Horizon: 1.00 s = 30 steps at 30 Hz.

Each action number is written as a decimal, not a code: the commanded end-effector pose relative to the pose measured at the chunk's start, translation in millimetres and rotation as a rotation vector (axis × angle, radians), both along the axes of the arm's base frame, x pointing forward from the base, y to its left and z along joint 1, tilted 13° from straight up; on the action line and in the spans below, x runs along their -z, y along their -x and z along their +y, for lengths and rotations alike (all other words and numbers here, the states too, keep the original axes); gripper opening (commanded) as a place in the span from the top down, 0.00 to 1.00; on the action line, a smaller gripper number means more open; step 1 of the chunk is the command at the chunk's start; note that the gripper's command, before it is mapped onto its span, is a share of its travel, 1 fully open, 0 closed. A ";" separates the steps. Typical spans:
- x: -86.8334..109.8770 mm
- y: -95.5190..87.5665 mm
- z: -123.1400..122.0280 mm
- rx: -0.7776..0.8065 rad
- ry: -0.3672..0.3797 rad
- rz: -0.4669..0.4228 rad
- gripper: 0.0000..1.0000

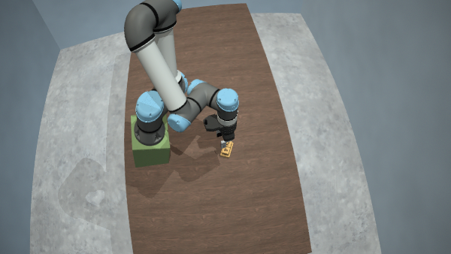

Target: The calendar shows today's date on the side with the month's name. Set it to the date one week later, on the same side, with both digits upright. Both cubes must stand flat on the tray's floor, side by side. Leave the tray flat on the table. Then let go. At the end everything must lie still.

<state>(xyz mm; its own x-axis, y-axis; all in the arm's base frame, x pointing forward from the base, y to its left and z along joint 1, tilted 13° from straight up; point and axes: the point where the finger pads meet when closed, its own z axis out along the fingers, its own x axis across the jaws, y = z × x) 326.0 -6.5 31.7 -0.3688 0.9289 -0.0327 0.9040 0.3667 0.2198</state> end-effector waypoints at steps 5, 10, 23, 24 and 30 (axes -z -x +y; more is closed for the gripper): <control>4.3 1.2 2.2 0.270 -0.060 0.013 0.00; 5.7 1.3 3.1 0.361 -0.080 0.018 0.00; 11.0 -0.2 6.4 0.729 -0.163 0.037 0.00; 11.5 -0.6 6.8 0.767 -0.171 0.039 0.00; 13.2 -2.0 7.7 0.905 -0.202 0.046 0.00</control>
